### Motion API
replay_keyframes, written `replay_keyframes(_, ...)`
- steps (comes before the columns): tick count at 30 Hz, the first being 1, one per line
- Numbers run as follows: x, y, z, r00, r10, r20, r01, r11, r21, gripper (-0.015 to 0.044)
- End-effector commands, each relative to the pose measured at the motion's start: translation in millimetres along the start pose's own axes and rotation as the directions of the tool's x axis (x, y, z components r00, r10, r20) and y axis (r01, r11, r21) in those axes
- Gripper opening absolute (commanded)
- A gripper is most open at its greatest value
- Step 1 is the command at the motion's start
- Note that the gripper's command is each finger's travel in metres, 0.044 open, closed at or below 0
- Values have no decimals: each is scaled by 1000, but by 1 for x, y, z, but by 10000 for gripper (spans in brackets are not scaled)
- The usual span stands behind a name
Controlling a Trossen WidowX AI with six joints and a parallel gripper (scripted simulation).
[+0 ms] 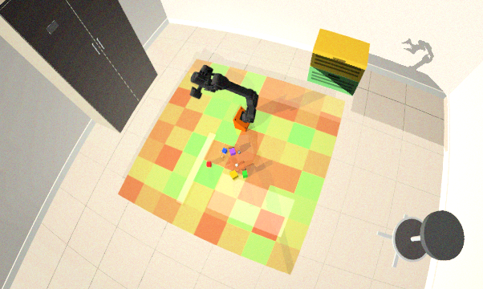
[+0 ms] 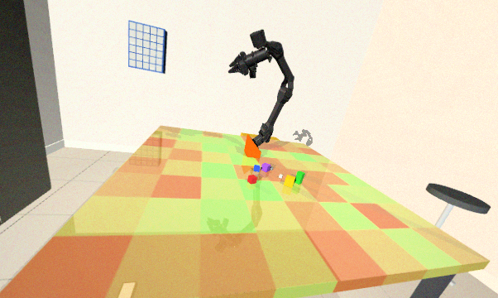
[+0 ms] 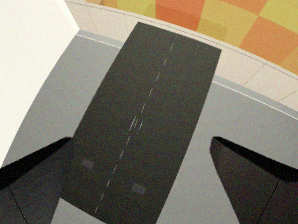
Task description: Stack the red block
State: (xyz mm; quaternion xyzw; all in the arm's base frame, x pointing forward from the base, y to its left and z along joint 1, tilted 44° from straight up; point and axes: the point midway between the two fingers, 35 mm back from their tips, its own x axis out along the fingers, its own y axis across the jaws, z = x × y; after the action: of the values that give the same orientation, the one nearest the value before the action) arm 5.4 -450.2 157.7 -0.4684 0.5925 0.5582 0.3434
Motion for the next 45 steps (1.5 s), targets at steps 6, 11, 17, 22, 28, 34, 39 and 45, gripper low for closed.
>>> replay_keyframes(6, 7, -57, 3, 993, -113, 34, 108, 986, 129, 440)
replay_keyframes(11, 12, -120, 15, 969, -227, 95, 193, 941, 277, 440)
replay_keyframes(17, 14, -192, 40, 921, -339, 192, 222, 862, 455, 440)
replay_keyframes(22, 13, -247, 68, 866, -408, 289, 175, 788, 590, 440)
replay_keyframes(28, 8, -306, 112, 786, -460, 414, 34, 700, 713, 440)
replay_keyframes(34, 2, -356, 162, 693, -479, 539, -172, 616, 769, 440)
replay_keyframes(39, -4, -390, 207, 609, -470, 639, -376, 539, 754, 440)
replay_keyframes(45, -10, -417, 255, 518, -434, 737, -598, 432, 675, 440)
